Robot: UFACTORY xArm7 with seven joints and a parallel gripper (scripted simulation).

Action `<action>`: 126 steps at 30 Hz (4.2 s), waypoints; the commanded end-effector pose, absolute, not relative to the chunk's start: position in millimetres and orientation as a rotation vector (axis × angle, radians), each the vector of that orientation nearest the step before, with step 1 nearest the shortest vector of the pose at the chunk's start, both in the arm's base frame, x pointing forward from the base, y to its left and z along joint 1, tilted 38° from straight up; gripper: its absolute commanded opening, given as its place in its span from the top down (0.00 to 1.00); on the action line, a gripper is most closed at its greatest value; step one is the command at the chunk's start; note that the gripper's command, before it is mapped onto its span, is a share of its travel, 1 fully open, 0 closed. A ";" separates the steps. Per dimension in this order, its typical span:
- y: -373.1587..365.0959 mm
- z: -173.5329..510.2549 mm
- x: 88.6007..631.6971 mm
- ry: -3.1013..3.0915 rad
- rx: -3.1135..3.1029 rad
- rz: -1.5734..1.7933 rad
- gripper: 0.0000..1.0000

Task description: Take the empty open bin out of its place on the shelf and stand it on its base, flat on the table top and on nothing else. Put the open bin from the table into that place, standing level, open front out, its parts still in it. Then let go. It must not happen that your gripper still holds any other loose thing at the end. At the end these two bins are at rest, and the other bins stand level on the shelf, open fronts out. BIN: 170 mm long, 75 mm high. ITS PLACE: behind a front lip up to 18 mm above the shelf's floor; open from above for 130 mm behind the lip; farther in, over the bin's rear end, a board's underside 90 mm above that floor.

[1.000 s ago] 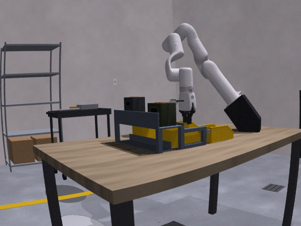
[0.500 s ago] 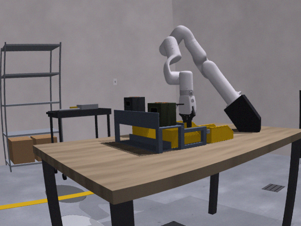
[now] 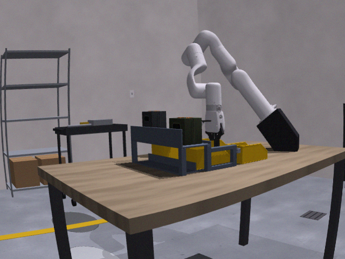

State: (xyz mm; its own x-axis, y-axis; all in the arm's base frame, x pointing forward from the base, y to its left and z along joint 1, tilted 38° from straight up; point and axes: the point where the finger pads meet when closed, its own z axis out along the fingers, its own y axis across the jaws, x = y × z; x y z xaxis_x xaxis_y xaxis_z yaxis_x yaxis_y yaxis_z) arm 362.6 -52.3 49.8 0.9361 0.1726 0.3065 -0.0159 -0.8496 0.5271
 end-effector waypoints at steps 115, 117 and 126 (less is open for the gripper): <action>66.8 -1.5 347.8 0.115 2.547 0.471 1.00; 67.3 -1.8 347.7 0.115 2.547 0.471 1.00; 67.3 -1.9 347.7 0.115 2.547 0.471 1.00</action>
State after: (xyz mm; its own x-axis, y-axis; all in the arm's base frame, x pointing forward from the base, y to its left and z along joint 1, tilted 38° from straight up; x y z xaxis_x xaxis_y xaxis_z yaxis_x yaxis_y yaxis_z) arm 347.4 65.7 -2.3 0.9362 0.1729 0.3060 -0.0160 -0.8487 0.5286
